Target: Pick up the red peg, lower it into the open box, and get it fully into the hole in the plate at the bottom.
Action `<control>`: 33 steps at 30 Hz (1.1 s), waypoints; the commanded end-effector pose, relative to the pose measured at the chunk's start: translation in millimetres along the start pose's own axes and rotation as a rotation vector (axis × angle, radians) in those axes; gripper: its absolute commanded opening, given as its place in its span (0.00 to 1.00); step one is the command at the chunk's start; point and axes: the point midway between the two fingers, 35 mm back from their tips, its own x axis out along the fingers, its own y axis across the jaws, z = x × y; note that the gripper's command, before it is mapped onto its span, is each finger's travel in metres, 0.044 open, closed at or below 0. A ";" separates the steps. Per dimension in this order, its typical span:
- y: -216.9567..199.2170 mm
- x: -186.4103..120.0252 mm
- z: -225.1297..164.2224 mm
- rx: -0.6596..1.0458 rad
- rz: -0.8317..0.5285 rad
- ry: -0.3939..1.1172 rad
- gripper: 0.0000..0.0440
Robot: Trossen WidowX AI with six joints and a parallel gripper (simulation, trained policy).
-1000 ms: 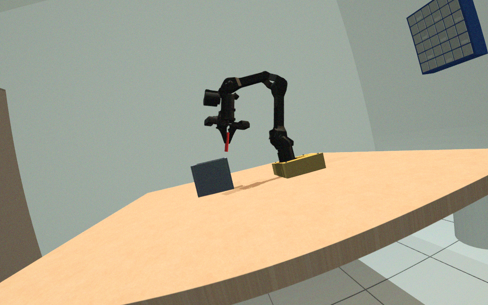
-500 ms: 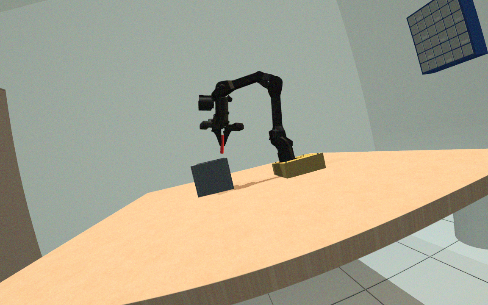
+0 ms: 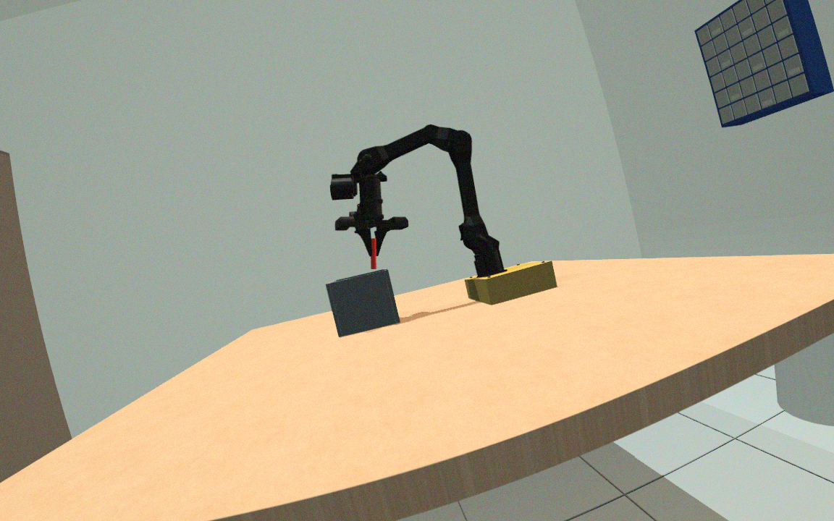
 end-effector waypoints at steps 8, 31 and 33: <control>5.6 21.3 20.8 -0.004 -0.021 0.007 0.00; 17.7 83.3 43.1 -0.055 -0.040 0.043 0.00; 18.6 89.2 43.5 -0.065 -0.042 0.046 0.00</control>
